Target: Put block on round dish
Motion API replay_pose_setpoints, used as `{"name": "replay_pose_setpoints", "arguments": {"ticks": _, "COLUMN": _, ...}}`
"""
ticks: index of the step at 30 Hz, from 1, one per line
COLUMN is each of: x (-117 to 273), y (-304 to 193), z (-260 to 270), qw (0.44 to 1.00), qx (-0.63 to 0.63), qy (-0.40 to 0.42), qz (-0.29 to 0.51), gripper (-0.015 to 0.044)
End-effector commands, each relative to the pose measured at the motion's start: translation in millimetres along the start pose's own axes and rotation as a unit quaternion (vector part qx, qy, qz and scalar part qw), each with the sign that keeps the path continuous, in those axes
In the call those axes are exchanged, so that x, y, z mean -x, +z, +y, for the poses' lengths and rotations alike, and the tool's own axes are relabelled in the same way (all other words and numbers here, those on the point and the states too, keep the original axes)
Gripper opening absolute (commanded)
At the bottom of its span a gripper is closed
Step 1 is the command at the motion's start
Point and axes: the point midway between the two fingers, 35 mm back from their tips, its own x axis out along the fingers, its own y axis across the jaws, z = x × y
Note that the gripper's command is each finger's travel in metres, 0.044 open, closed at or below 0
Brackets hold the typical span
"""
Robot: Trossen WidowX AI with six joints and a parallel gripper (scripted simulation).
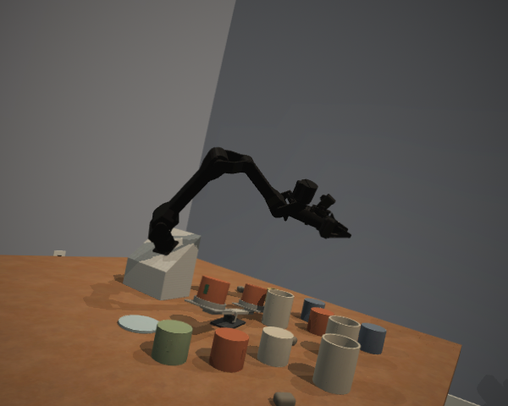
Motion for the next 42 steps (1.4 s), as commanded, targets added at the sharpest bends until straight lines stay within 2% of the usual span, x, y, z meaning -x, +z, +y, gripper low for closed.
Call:
{"name": "replay_pose_setpoints", "arguments": {"ticks": 1, "x": 1.7, "y": 0.5, "z": -0.5, "qw": 1.000, "qx": -0.001, "qy": 0.000, "qz": 0.002, "gripper": 0.0426}}
{"name": "replay_pose_setpoints", "arguments": {"ticks": 4, "x": 26.5, "y": 6.4, "z": -8.1, "qw": 0.999, "qx": -0.011, "qy": -0.004, "qz": 0.036, "gripper": 0.0440}}
{"name": "replay_pose_setpoints", "arguments": {"ticks": 13, "x": 139.2, "y": 0.2, "z": -52.9, "qw": 0.986, "qx": -0.035, "qy": -0.045, "qz": 0.154, "gripper": 0.0440}}
{"name": "replay_pose_setpoints", "arguments": {"ticks": 21, "x": 239.4, "y": -33.8, "z": -101.7, "qw": 0.967, "qx": -0.035, "qy": -0.103, "qz": 0.228, "gripper": 0.0440}}
{"name": "replay_pose_setpoints", "arguments": {"ticks": 30, "x": 341.2, "y": -88.7, "z": -152.1, "qw": 0.949, "qx": -0.007, "qy": -0.171, "qz": 0.266, "gripper": 0.0440}}
{"name": "replay_pose_setpoints", "arguments": {"ticks": 34, "x": 366.9, "y": -108.2, "z": -167.6, "qw": 0.944, "qx": 0.006, "qy": -0.192, "qz": 0.269, "gripper": 0.0440}}
{"name": "replay_pose_setpoints", "arguments": {"ticks": 42, "x": 367.5, "y": -108.7, "z": -168.1, "qw": 0.943, "qx": 0.004, "qy": -0.193, "qz": 0.270, "gripper": 0.0440}}
